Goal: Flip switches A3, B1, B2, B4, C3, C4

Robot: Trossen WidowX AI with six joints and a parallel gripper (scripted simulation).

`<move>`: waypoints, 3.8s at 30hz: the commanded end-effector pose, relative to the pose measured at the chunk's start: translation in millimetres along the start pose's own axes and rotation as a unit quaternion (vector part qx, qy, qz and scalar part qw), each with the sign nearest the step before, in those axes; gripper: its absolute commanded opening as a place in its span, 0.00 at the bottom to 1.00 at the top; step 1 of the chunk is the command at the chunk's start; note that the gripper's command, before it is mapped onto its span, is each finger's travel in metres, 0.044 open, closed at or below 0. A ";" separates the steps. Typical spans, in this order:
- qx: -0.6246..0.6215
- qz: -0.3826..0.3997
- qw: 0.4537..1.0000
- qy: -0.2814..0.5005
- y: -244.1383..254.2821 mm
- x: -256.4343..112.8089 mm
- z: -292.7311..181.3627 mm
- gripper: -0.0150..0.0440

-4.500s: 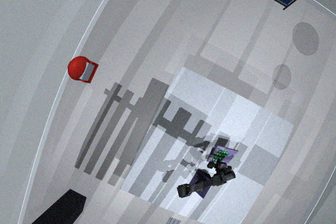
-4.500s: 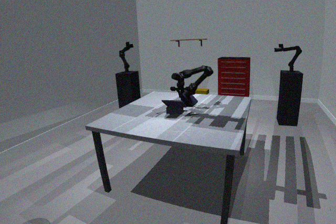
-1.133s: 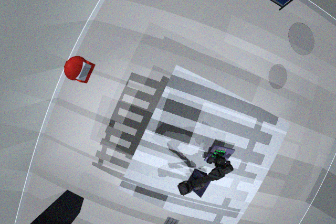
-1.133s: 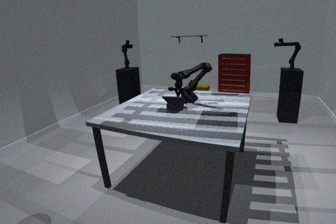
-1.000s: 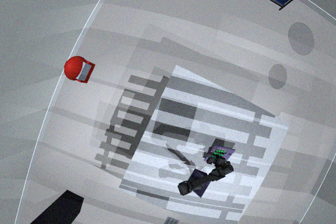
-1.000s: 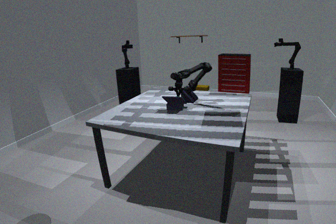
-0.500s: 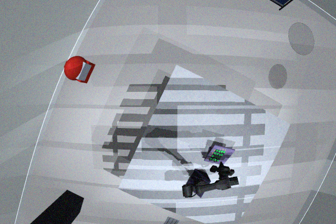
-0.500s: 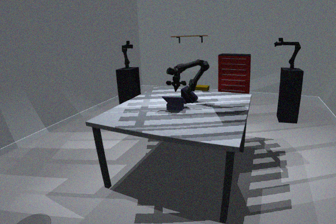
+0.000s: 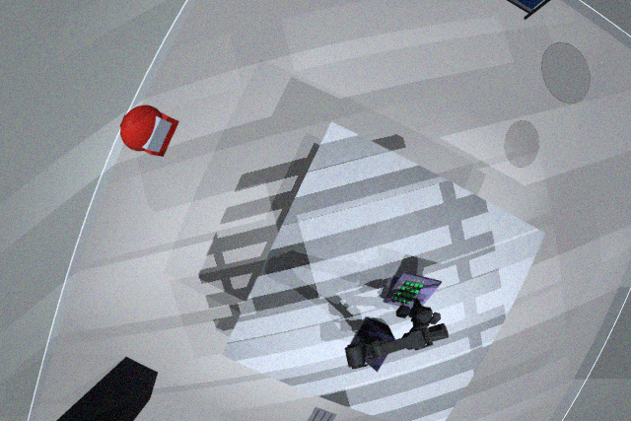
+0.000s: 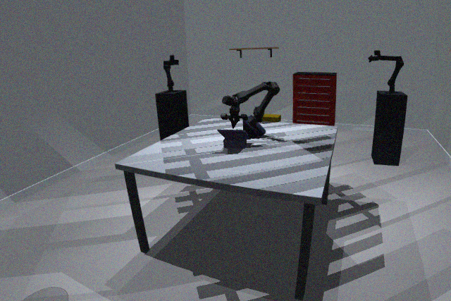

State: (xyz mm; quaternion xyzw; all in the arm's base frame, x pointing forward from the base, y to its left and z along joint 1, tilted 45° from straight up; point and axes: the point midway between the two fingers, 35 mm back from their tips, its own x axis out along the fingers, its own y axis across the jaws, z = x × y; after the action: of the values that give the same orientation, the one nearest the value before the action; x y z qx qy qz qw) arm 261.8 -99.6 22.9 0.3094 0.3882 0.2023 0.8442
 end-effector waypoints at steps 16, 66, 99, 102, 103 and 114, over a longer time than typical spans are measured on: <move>0.003 0.004 1.000 0.000 1.7 21.9 -2.1 0.25; 0.003 0.004 1.000 0.000 1.8 26.2 -2.2 0.25; 0.005 0.003 1.000 0.015 22.8 -38.7 -40.2 0.25; 0.005 0.001 1.000 0.013 22.1 -32.6 -40.4 0.25; 0.005 0.001 1.000 0.011 21.7 -25.2 -40.7 0.25; 0.005 0.004 1.000 0.001 24.1 6.3 -42.0 0.25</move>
State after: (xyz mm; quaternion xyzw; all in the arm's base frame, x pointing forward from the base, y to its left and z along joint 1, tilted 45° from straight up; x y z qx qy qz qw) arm 228.9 -68.3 17.0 0.3107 0.3888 0.2026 0.8433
